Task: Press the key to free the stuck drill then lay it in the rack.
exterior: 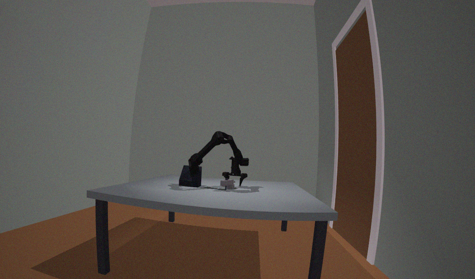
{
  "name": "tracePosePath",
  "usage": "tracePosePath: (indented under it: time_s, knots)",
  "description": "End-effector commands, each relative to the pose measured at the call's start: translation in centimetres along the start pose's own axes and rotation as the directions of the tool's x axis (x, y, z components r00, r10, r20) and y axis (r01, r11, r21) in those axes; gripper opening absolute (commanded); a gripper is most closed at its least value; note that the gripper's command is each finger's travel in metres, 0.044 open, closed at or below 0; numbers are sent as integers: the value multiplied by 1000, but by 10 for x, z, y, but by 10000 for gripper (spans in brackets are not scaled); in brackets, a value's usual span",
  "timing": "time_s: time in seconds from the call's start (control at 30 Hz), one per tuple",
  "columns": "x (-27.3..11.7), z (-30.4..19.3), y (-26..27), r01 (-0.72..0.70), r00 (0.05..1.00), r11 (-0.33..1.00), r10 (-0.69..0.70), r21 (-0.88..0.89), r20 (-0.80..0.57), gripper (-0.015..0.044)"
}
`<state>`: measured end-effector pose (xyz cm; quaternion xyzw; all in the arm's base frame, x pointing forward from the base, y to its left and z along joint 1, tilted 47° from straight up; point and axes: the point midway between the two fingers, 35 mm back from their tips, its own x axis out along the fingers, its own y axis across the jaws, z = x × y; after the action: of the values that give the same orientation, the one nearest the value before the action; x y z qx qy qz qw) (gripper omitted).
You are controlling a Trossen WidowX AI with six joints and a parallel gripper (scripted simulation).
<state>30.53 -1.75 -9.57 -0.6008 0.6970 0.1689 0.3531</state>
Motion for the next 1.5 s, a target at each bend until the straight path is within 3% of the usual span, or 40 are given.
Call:
tracePosePath:
  time_s: [0.0,0.73,1.23,1.47]
  knots:
    - [2,-2,2,-1,1000,1000,1,-7,-7,440]
    - [3,-4,4,-1,1000,1000,1,-7,-7,440]
    - [2,-2,2,0,1000,1000,0,0,0,46]
    - [2,-2,2,0,1000,1000,0,0,0,0]
